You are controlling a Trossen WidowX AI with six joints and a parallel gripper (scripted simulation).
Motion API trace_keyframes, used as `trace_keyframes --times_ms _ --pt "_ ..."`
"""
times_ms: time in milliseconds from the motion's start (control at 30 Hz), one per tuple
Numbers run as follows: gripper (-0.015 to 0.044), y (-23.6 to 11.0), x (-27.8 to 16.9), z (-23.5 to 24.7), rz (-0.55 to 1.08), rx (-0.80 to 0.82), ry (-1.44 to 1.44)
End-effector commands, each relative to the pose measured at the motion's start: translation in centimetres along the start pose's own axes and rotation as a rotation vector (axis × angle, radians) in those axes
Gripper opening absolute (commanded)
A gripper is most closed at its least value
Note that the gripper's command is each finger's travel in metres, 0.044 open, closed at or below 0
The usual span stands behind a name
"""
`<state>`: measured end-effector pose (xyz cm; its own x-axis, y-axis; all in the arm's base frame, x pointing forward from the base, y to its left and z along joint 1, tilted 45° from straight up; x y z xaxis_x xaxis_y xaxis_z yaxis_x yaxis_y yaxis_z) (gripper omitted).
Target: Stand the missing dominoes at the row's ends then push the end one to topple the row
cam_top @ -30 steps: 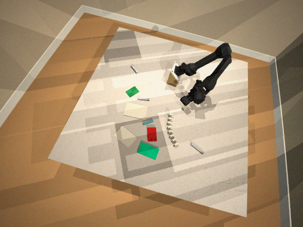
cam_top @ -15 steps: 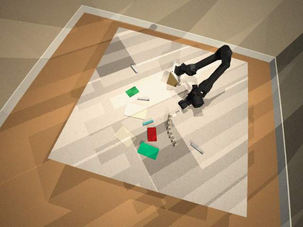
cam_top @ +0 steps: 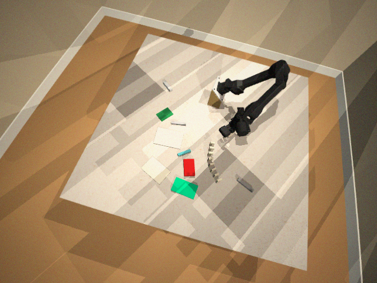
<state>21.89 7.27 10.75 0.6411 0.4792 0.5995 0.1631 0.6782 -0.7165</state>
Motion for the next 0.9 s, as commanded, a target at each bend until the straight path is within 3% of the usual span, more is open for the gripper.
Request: trace_keyframes --times_ms 0,267,400,500,867 --pt "0.0000 -1.4 -0.3 -1.0 0.022 -0.041 0.054" --pt "0.0000 -7.4 0.0 -3.3 -0.004 0.005 -0.015" --pt "0.0000 -7.9 0.0 -3.4 -0.010 0.009 -0.020" --pt "0.0079 -7.9 0.0 -3.7 -0.010 0.009 0.126" --pt "0.0368 -7.9 0.4 -6.0 -0.004 0.013 1.226"
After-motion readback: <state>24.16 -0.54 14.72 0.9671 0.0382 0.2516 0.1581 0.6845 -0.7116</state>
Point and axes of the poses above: the point midway between the two fingers, 35 mm back from their tips, its own y axis out along the fingers, its own z axis across the jaws, x = y × z, the point moved 7 cm from there along -y, back along the fingers, and after that the axes turned 2 degrees about -y, right-handed, at the moved point
